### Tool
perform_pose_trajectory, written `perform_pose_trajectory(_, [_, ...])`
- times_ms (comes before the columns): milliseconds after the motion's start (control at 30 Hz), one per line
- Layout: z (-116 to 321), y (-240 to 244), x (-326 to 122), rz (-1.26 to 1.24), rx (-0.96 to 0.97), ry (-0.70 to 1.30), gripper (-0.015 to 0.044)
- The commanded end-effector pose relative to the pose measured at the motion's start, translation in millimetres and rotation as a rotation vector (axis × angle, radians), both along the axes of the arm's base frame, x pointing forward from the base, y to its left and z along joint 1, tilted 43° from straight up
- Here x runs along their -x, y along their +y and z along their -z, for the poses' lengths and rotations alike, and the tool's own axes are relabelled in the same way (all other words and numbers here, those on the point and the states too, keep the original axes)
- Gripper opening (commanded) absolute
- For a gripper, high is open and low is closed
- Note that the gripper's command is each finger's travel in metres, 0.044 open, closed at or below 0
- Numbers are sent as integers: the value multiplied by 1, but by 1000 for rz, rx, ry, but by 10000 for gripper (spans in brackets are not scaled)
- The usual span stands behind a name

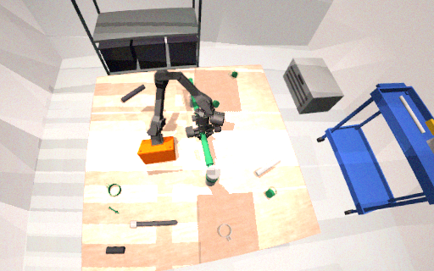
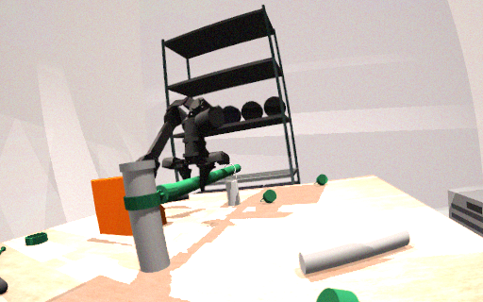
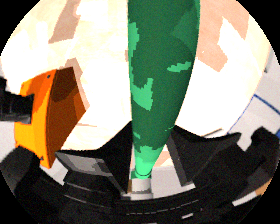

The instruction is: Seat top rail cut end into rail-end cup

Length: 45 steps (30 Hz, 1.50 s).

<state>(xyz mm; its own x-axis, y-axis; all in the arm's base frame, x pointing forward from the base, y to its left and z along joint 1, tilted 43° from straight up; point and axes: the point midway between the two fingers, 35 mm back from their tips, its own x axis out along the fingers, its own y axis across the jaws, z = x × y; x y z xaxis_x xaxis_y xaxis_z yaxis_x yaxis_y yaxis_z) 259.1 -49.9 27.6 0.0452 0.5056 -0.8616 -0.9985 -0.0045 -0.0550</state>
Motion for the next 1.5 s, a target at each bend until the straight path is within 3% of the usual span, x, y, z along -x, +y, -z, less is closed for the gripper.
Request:
perform_pose_trajectory(0, [0, 0, 0, 0, 0, 0, 0])
perform_pose_trajectory(1467, [11, -21, -1, 0, 2, -1, 0])
